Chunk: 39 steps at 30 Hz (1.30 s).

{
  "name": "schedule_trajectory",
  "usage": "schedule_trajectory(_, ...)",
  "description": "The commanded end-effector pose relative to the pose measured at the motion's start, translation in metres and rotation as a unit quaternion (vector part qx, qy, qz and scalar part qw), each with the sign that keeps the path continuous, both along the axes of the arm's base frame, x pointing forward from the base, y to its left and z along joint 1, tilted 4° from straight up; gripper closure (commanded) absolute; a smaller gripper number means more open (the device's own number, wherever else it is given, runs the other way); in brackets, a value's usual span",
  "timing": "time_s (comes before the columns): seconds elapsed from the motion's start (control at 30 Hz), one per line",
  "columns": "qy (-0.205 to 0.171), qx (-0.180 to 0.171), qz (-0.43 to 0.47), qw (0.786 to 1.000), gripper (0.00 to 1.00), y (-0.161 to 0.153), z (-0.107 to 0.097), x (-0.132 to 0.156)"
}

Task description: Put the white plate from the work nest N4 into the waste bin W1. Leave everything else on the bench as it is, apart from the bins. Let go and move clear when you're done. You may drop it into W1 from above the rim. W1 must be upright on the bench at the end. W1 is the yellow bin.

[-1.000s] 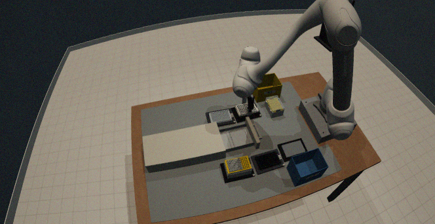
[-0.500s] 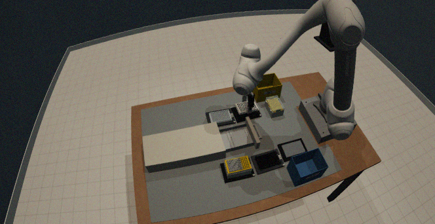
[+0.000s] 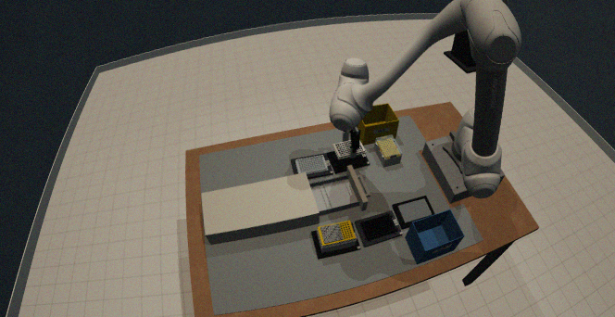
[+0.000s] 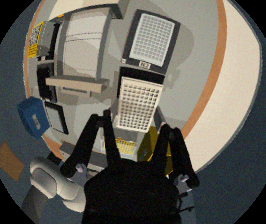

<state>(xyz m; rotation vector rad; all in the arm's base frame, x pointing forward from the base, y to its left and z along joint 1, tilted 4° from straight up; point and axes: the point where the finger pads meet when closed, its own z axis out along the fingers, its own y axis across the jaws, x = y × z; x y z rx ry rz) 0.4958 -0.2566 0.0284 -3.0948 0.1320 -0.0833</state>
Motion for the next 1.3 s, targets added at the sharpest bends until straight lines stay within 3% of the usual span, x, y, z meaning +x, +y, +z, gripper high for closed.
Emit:
schedule_trajectory(0.0,0.0,0.0,0.0,1.0,0.9,0.0,0.004,0.0)
schedule_trajectory(1.27,0.0,0.0,0.0,1.0,0.9,-0.002,0.049,-0.003)
